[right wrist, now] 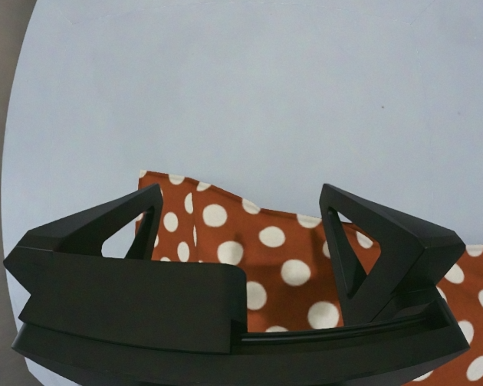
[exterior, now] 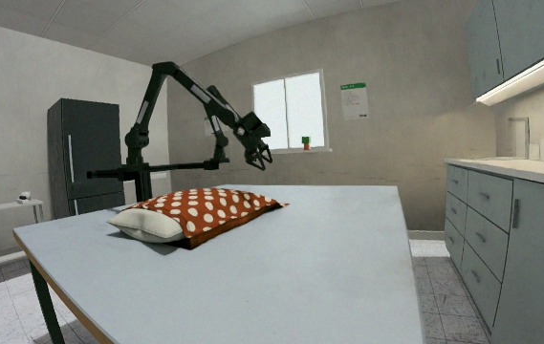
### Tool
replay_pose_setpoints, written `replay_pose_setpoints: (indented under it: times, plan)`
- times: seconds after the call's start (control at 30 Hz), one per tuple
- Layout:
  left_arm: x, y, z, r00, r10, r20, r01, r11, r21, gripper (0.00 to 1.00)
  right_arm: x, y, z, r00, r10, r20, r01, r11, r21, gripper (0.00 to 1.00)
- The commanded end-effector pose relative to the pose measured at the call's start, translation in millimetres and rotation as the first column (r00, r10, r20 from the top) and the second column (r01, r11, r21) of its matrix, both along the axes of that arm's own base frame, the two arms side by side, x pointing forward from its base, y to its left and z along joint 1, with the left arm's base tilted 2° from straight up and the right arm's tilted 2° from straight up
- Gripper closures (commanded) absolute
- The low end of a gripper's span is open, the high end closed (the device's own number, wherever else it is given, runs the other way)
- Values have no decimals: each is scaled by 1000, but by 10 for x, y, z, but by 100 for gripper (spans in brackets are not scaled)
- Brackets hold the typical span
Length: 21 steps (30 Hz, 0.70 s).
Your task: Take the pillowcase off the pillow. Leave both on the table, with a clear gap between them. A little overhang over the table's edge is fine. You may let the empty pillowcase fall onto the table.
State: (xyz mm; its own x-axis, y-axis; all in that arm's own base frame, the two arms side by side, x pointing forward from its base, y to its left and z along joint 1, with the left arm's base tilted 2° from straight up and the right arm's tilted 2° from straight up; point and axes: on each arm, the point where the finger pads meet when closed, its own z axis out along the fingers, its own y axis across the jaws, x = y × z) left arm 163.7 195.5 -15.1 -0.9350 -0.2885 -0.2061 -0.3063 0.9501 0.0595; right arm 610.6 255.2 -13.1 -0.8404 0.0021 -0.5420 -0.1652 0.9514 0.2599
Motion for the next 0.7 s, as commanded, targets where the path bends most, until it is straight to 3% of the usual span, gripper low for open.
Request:
replay_pose_setpoints:
  times: [0.0, 0.53, 0.57, 0.67]
  plan:
    - [26, 30, 23, 1000, 1, 8, -1, 1000, 8, 0, 65, 29, 118, 1000, 2, 23, -2, 1000, 9, 0]
    - [26, 30, 23, 1000, 1, 8, -1, 1000, 8, 0, 65, 29, 118, 1000, 2, 23, -2, 1000, 9, 0]
    - [146, 199, 215, 999, 0, 35, -2, 999, 44, 0, 169, 70, 247, 999, 1, 51, -2, 1000, 20, 0]
    - [130, 201, 288, 999, 0, 35, -2, 999, 46, 0, 169, 70, 247, 999, 1, 51, -2, 1000, 20, 0]
